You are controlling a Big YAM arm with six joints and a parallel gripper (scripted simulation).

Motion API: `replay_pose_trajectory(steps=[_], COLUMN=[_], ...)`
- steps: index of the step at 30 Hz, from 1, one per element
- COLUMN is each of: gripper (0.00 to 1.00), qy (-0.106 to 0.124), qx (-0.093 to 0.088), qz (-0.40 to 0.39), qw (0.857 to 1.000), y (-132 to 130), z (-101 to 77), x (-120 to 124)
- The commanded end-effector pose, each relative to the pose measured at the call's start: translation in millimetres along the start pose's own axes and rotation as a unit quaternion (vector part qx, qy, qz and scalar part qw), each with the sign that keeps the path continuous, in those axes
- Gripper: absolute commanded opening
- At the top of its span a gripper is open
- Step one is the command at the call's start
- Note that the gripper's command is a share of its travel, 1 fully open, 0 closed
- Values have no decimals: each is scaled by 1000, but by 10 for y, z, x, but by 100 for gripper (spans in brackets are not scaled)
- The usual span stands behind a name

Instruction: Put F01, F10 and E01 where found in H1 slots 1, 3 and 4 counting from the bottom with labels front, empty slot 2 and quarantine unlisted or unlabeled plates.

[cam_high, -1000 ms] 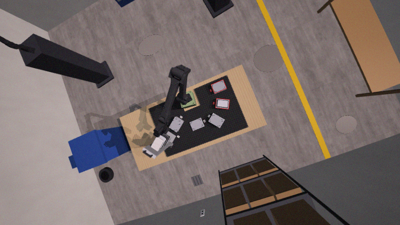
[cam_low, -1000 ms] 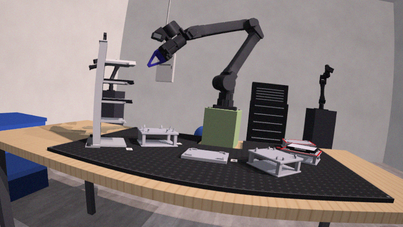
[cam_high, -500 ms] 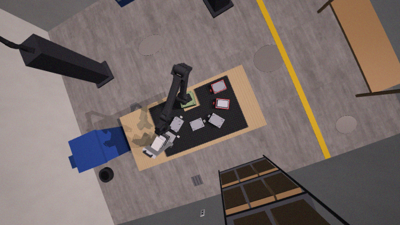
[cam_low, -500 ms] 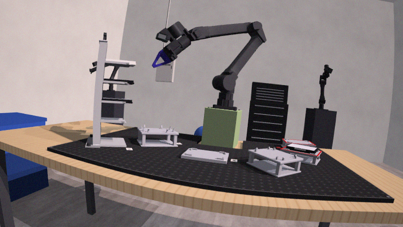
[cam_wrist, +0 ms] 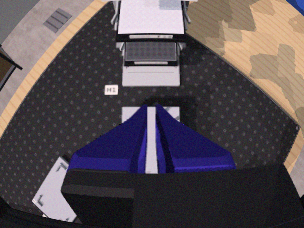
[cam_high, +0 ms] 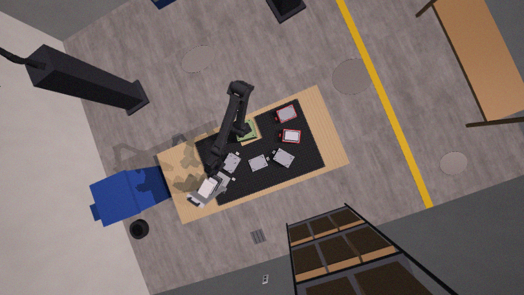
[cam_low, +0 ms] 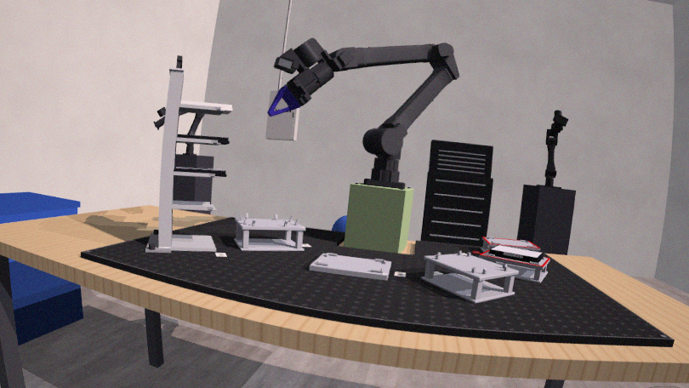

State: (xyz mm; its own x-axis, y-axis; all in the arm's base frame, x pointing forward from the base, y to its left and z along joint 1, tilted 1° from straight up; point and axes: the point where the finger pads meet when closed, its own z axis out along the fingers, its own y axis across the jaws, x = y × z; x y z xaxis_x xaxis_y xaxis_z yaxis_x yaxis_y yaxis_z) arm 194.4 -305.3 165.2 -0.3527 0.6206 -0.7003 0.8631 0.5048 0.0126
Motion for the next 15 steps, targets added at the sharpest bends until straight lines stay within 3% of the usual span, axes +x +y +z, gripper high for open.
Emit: replay_pose_trajectory(steps=[1,2,15], gripper=[100,100,100], qy=[-23,-11,-10], qx=[-4,-3,-3], qz=[3,3,4], qw=[1000,1000,1000], y=[42,43,37], z=[-33,46,244], x=[-53,24,342])
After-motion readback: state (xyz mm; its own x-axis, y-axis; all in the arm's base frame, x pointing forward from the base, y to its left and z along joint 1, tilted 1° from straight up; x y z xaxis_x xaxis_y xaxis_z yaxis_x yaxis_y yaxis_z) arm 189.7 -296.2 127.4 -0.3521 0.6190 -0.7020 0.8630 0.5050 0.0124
